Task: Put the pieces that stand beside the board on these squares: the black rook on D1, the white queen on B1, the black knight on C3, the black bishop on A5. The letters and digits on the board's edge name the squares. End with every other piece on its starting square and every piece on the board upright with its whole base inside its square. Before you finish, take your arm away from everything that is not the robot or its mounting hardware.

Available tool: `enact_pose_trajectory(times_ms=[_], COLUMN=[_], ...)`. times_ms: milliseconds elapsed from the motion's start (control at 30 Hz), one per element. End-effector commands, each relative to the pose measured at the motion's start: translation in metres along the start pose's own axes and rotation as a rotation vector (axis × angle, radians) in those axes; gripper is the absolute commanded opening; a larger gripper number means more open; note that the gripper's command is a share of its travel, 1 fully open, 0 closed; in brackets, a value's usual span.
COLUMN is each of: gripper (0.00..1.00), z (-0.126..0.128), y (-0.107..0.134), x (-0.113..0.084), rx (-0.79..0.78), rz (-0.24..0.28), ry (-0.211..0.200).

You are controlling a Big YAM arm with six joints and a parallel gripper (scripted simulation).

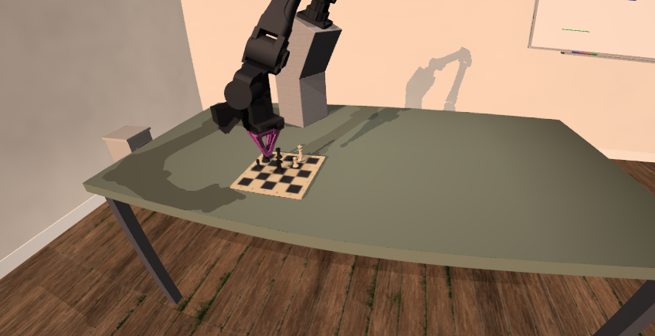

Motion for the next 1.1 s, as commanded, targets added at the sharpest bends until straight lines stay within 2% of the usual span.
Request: enact_pose_trajectory(times_ms=[0,133,167,200,333,400,433,567,667,833,900,1067], gripper=[0.00,0.00,0.00,0.00,0.00,0.00,0.00,0.00,0.00,0.00,0.00,0.00], z=[0.028,0.028,0.008,0.006,0.006,0.012,0.021,0.018,0.021,0.024,0.024,0.023], y=[0.051,0.059,0.047,0.047,0.047,0.049,0.060,0.059,0.048,0.055,0.055,0.056], x=[-0.011,-0.011,-0.005,-0.002,-0.002,-0.008,-0.004,0.004,0.005,0.023,0.023,0.046], rx=[0.143,0.164,0.206,0.209,0.209,0.204,0.177,0.179,0.185,0.172,0.172,0.173], rz=[-0.020,-0.019,-0.019,-0.016,-0.016,-0.015,-0.003,0.000,-0.016,-0.010,-0.010,-0.009], ry=[-0.033,-0.034,-0.013,-0.007,-0.008,-0.012,-0.010,-0.007,-0.024,-0.019,-0.019,-0.018])
Point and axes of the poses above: the point where the finger pads meet when closed, its own x axis out along the fingers, its own z axis across the jaws, y = z × x, the point moved 9 cm from there along -x, back along the fingers, and after that the axes turned 5 degrees about x, right-handed, at the moved point
